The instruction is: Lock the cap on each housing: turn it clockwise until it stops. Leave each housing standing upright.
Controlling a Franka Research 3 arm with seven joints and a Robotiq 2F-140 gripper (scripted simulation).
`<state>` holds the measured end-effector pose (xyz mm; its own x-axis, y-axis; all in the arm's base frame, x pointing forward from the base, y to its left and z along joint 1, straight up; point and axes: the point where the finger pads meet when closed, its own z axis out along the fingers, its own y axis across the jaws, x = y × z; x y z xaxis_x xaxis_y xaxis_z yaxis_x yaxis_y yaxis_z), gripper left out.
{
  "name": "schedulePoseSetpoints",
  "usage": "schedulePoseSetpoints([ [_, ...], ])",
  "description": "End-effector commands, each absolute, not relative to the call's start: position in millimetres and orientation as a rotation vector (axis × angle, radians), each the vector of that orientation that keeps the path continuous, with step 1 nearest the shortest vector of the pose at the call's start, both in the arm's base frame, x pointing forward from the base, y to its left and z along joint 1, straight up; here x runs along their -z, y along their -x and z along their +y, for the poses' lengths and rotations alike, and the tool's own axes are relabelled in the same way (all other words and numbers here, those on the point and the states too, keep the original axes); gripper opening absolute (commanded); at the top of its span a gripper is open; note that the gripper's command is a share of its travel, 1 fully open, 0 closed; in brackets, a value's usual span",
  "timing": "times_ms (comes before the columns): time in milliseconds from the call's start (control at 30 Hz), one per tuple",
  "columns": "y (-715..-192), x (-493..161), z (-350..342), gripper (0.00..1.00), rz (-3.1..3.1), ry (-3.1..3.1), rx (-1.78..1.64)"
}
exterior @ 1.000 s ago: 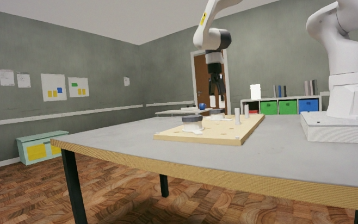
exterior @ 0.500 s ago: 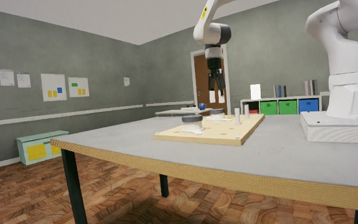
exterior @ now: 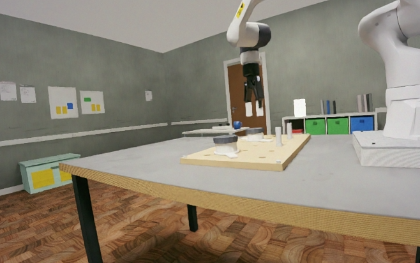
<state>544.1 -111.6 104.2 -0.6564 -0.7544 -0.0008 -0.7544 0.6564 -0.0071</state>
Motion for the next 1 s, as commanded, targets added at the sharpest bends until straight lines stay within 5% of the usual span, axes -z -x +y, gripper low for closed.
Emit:
schedulePoseSetpoints([
  [0, -542.5, -107.6, -109.9, 0.78, 2.865, 1.289, 0.0],
  [467, -544.7, -109.4, -97.8, 0.78, 2.886, 1.243, 0.0],
  [967, -527.1, -109.5, 166.8, 0.78, 3.046, 0.713, -0.027],
])
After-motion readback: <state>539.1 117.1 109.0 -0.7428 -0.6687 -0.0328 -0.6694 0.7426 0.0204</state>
